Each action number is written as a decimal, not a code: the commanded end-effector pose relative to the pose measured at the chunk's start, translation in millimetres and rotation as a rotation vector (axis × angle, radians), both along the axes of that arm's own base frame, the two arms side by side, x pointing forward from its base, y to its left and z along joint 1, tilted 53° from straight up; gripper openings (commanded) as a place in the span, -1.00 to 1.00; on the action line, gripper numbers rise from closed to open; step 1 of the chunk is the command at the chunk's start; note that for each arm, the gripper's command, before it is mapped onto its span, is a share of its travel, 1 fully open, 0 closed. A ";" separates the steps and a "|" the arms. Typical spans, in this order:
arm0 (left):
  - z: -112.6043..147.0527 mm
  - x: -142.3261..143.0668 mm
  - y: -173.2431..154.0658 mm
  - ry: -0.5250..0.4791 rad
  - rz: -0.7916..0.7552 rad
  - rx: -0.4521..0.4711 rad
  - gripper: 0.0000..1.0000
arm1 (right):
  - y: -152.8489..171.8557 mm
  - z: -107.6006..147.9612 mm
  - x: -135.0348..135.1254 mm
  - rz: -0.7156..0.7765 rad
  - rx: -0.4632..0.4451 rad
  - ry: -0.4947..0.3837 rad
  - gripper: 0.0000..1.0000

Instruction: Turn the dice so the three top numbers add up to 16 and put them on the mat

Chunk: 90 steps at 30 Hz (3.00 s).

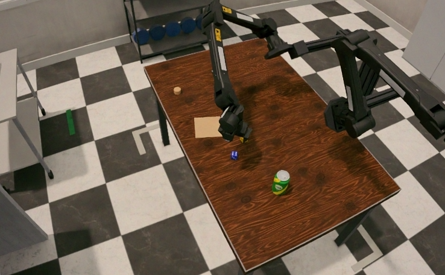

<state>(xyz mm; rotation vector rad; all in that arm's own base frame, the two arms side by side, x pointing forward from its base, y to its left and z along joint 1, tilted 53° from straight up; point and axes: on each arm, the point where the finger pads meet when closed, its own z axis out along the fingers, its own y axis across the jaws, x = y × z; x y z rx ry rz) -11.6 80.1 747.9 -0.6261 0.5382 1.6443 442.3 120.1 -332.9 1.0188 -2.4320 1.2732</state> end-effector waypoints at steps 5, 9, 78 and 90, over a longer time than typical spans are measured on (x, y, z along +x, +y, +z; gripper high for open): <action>22.6 3.6 -29.3 0.008 0.007 0.068 1.00 | -4.3 -13.0 -7.7 -0.160 0.022 -0.212 1.00; 22.6 3.6 -29.3 0.008 0.007 0.068 1.00 | -11.1 -14.3 5.9 -0.266 0.046 -0.336 1.00; 22.6 3.6 -29.3 0.008 0.007 0.068 1.00 | -25.9 -31.9 -5.0 -0.751 0.150 -1.005 -0.11; 22.6 3.6 -29.3 0.008 0.007 0.068 1.00 | -44.0 -37.1 -1.1 -0.778 0.140 -1.009 -0.11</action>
